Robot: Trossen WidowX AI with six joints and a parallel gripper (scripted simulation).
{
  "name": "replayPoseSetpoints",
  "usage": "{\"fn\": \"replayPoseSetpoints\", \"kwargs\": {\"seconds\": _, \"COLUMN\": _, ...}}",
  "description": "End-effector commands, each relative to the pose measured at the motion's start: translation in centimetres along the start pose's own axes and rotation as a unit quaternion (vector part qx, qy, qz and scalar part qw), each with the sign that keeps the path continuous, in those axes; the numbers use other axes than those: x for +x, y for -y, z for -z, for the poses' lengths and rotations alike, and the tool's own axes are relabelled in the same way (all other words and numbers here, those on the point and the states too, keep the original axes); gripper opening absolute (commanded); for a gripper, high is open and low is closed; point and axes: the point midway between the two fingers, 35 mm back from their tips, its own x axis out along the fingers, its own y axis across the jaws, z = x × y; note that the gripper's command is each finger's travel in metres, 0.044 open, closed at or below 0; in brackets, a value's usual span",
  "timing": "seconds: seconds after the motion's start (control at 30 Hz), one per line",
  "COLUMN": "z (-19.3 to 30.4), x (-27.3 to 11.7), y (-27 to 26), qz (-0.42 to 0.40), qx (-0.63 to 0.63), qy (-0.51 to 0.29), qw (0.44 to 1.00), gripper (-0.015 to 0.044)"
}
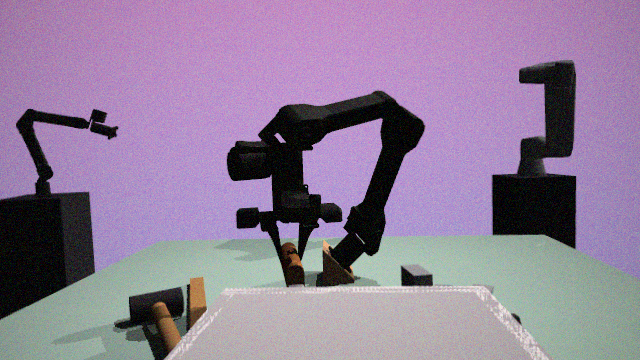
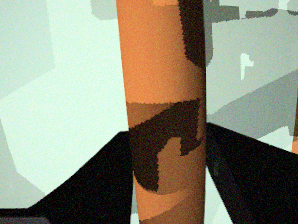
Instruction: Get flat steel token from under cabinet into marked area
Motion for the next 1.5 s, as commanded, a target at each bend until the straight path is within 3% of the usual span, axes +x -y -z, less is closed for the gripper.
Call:
{"fn": "replayPoseSetpoints", "kwargs": {"seconds": 0.0, "z": -0.1, "x": 0.5, "y": 0.6, "qz": -0.001, "qx": 0.004, "qy": 0.007, "qw": 1.0, "gripper": 0.0}}
{"fn": "replayPoseSetpoints", "kwargs": {"seconds": 1.47, "z": 0.2, "x": 8.0, "y": 1.3, "qz": -0.002, "qx": 0.003, "qy": 0.008, "qw": 1.0, "gripper": 0.0}}
